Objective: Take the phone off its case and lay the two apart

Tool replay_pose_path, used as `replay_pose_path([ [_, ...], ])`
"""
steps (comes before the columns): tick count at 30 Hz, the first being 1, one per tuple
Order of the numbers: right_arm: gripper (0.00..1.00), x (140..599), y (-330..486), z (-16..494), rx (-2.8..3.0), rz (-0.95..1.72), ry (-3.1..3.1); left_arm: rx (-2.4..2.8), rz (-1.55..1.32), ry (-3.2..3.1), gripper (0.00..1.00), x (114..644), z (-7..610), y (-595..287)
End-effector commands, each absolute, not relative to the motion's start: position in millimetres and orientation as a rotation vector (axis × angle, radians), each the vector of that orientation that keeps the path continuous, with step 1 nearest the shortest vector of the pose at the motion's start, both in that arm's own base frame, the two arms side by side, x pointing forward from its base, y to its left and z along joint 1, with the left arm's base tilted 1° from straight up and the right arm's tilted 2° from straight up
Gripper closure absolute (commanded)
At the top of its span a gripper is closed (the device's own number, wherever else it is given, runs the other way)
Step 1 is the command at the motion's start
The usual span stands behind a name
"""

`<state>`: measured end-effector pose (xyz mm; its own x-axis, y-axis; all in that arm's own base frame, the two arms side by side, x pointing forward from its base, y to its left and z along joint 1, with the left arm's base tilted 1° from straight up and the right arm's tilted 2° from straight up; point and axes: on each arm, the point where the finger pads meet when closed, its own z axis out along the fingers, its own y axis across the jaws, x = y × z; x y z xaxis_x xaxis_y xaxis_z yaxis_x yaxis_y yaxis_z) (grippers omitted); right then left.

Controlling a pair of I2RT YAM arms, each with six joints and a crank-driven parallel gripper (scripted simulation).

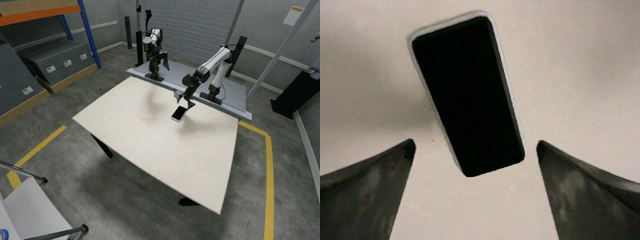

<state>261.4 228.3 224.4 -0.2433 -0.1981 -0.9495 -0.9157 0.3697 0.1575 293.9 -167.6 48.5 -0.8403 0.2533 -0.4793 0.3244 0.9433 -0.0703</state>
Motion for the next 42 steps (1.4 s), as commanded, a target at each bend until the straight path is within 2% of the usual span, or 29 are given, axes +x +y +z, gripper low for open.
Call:
replay_pose_path([
  [1,0.0,266.3,223.6,224.6,-0.953,0.931,1.694,0.292,-0.143,2.832,0.0,285.4,43.5,-163.7],
  [21,0.0,266.8,218.7,204.3,-0.868,0.948,1.756,0.043,-0.002,3.129,0.0,309.0,16.6,-177.8],
  [29,0.0,266.4,218.8,203.2,-0.86,0.955,1.759,0.05,0.023,3.155,0.11,301.3,-10.7,-173.3],
  [33,0.0,266.2,218.7,202.9,-0.86,0.955,1.76,0.049,0.017,3.146,0.11,305.1,-4.7,-175.2],
  [38,0.0,266.4,220.7,204.6,-0.872,0.959,1.758,0.048,0.0,3.112,0.26,308.3,8.0,-175.5],
  [42,0.0,266.4,220.7,204.6,-0.872,0.959,1.758,0.049,0.002,3.114,0.27,308.9,13.2,-176.1],
])
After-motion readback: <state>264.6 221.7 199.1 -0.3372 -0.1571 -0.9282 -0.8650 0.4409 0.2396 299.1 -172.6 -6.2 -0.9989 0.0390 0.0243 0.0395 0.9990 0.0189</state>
